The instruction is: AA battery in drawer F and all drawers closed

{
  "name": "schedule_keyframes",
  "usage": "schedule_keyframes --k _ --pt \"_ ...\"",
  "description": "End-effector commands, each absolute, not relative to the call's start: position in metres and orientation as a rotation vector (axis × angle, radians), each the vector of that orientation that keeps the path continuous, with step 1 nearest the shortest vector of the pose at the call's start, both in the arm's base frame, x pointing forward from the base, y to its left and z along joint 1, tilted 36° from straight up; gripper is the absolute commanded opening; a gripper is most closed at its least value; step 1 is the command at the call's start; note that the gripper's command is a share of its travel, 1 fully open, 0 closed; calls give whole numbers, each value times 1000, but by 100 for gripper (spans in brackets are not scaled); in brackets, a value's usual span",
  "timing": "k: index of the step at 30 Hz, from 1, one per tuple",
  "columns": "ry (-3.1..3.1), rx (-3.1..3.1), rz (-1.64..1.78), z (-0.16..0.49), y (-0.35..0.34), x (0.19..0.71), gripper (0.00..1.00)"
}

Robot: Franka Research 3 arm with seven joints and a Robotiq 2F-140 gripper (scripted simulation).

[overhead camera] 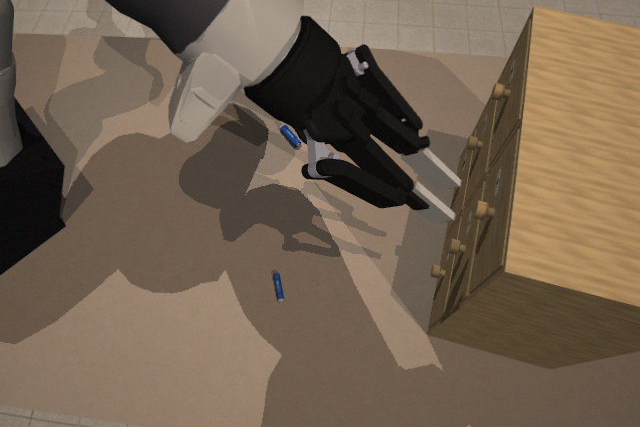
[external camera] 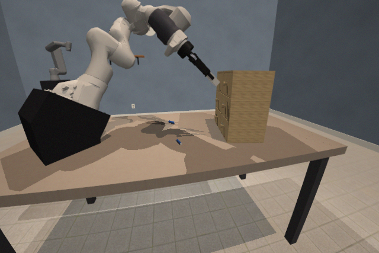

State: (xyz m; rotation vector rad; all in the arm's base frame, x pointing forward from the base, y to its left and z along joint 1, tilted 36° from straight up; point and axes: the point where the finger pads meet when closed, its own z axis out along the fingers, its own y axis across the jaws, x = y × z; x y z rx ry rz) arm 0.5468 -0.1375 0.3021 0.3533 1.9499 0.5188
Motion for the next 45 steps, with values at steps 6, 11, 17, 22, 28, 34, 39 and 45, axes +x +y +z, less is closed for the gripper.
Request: schedule_keyframes --k 6,11,17,22,28,34,39,45 --pt "1949 352 514 303 -139 547 20" --pt "1949 352 514 303 -139 547 20" --pt "1949 352 514 303 -139 547 20" --pt "1949 352 514 303 -139 547 20" --pt "1949 352 514 303 -139 549 20" --pt "1949 352 514 305 -140 554 20" --pt "1949 352 514 307 -141 560 20" --pt "1949 352 514 309 -143 569 20"
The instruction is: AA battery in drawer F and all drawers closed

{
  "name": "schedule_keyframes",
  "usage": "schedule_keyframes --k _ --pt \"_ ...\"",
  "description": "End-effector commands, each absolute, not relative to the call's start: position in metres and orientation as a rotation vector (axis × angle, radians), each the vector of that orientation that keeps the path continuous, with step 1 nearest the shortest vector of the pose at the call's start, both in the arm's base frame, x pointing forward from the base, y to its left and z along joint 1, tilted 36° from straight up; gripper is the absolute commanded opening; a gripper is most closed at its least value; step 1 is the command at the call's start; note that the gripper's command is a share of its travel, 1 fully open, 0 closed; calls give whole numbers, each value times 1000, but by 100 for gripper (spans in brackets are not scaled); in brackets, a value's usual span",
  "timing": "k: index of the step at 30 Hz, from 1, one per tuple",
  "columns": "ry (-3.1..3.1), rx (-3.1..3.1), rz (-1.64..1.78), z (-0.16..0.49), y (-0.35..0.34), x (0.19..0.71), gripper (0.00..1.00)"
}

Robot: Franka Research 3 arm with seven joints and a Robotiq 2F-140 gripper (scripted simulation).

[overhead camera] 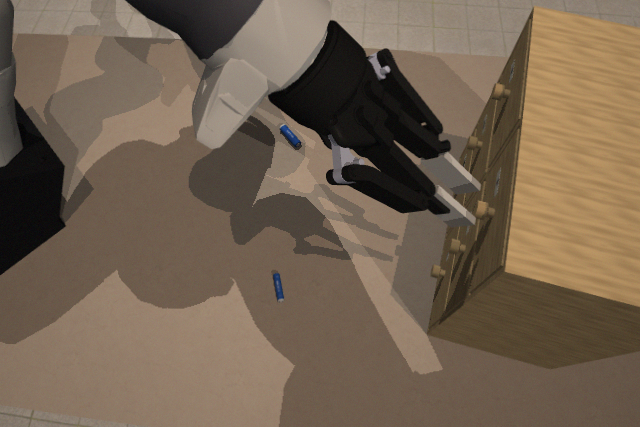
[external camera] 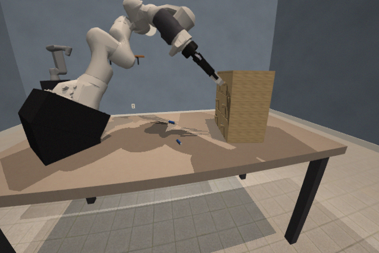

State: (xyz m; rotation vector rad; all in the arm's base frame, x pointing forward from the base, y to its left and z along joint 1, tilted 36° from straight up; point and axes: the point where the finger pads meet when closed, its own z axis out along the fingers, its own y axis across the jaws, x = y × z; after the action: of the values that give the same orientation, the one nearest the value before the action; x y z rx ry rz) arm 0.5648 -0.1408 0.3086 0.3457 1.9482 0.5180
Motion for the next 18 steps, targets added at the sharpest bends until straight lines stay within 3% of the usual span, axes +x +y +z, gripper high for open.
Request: schedule_keyframes --k 1,18 --pt "1949 352 514 310 -143 570 20" --pt "1949 352 514 313 -145 580 20"
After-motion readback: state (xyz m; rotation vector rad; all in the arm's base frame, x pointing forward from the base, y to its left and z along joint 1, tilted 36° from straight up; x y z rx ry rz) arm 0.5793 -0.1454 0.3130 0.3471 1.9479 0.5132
